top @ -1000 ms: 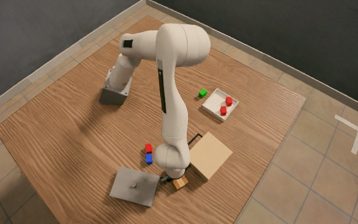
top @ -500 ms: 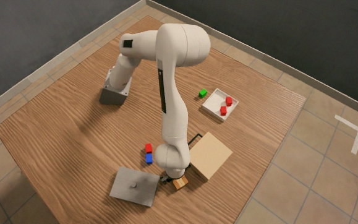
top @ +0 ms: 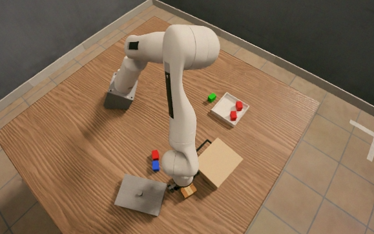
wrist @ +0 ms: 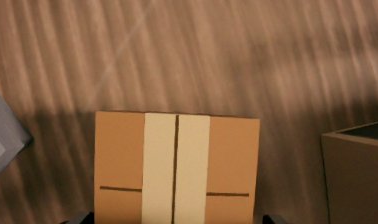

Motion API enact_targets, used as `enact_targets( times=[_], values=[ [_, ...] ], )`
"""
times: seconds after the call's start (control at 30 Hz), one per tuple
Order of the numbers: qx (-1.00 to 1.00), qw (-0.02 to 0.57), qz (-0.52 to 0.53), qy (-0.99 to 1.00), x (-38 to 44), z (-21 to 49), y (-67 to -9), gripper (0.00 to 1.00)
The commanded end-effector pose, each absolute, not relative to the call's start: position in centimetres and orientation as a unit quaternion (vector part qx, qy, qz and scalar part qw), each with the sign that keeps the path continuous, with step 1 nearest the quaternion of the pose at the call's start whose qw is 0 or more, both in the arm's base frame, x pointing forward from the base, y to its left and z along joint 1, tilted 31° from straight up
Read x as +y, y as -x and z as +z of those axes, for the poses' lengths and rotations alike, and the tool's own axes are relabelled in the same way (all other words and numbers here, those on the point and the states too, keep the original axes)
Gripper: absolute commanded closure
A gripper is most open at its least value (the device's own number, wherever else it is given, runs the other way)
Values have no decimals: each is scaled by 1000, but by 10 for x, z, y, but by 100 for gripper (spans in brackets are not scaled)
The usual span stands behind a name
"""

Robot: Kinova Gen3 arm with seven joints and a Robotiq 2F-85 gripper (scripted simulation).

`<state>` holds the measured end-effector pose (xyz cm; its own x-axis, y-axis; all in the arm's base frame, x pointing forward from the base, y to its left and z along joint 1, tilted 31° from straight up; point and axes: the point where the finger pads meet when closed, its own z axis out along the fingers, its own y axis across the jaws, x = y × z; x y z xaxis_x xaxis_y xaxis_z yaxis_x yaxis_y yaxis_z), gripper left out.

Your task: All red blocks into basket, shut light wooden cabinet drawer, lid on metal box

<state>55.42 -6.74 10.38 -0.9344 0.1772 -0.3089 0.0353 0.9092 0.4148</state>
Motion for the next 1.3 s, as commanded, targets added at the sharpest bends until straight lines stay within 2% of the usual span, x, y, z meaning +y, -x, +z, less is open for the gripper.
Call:
enact_targets(
  times=[0.0,0.43,1.27],
  values=[
    [962,174,205,-53,-67,106,-555,17],
    [962,174,205,-53,-77,130,-544,17],
    [961,177,205,-51,-115,217,-512,17]
  ],
)
